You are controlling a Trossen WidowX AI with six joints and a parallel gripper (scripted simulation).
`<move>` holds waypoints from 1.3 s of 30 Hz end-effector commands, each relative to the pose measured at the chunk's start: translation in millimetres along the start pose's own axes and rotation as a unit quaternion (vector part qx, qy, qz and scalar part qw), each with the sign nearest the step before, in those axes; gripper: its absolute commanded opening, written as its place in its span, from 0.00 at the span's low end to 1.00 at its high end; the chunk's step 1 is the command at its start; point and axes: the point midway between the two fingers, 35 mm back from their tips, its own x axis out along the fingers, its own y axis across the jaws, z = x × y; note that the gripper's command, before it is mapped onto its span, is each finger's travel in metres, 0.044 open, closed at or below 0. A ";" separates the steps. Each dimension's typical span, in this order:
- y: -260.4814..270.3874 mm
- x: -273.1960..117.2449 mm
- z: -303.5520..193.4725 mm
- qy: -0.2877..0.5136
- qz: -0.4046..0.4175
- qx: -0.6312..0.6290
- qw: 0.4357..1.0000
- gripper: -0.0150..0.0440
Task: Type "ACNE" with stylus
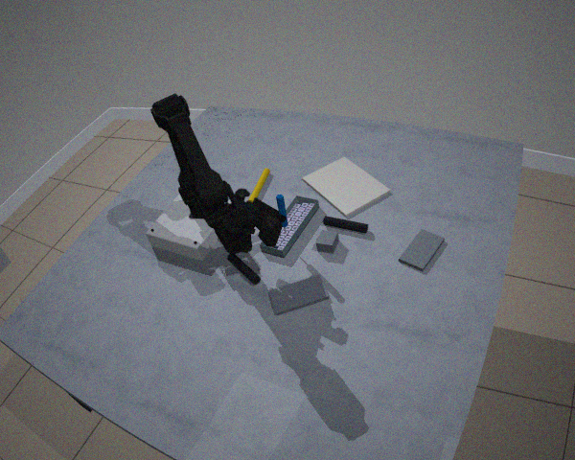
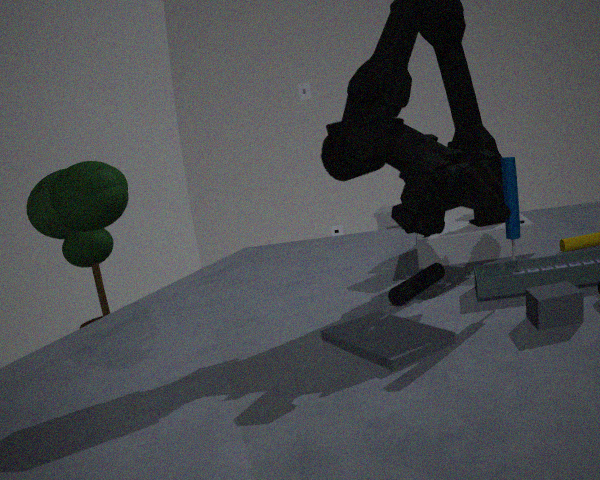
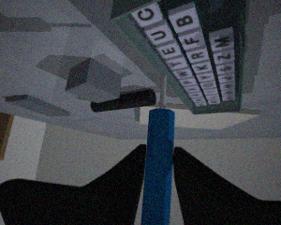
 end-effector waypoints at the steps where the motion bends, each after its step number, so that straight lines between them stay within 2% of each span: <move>1: -9.0 14.9 -7.4 -0.012 -0.002 0.000 1.000 0.25; 23: -61.6 71.4 -52.8 0.005 0.013 -0.002 1.000 0.25; 31: -84.9 82.9 -70.0 0.037 0.013 0.005 0.999 0.25; 39: -85.6 86.5 -65.4 0.038 0.012 0.005 0.999 0.25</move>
